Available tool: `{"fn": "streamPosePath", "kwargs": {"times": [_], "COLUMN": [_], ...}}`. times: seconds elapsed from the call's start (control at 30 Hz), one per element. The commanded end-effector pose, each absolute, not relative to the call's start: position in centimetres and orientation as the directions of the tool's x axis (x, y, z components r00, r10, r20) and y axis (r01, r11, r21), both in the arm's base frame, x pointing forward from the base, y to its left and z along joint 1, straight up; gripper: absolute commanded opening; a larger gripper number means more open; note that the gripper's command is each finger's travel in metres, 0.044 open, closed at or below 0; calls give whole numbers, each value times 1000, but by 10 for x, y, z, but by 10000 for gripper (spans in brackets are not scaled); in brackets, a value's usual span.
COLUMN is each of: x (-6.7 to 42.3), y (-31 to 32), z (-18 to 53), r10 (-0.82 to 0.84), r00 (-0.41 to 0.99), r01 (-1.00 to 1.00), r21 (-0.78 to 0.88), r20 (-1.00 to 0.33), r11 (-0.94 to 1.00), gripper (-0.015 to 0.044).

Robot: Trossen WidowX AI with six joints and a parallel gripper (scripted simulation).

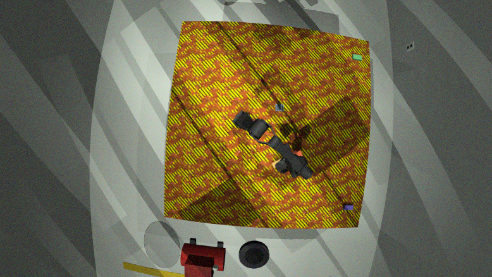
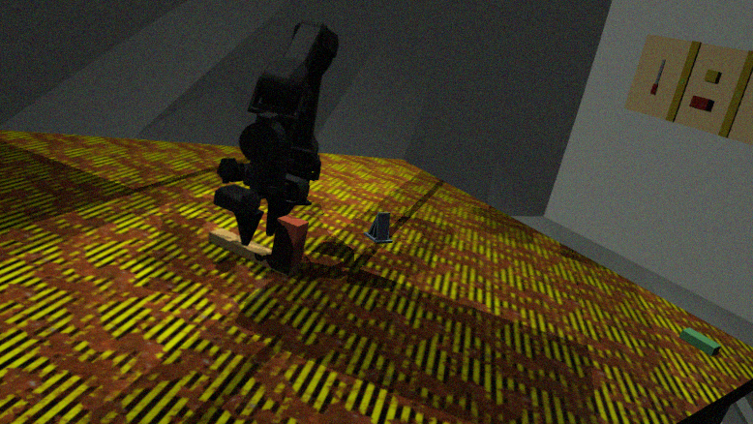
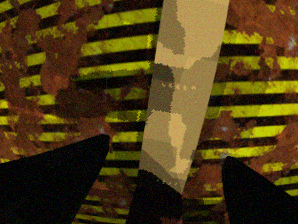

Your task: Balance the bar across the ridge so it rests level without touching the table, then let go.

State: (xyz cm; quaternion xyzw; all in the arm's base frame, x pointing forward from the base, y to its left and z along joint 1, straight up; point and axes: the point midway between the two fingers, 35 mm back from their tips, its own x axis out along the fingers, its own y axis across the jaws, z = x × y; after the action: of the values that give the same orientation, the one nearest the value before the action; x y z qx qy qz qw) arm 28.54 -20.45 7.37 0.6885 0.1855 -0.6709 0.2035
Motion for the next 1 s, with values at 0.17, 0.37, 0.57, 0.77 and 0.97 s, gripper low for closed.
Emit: {"fn": "streamPosePath", "kwargs": {"times": [0.17, 0.37, 0.57, 0.77, 0.97], "x": [284, 284, 284, 284, 285], "y": [-204, -204, -204, -204, -204], "z": [58, 49, 49, 49, 50], "r10": [-16, -16, -16, -16, -14], "r00": [23, 23, 23, 23, 25], "r01": [526, 526, 526, 526, 529], "r21": [26, 26, 26, 26, 25], "r20": [-1000, -1000, -1000, -1000, -1000], "r11": [-850, -850, -850, -850, -848], "gripper": [315, 315, 315, 315, 263]}}
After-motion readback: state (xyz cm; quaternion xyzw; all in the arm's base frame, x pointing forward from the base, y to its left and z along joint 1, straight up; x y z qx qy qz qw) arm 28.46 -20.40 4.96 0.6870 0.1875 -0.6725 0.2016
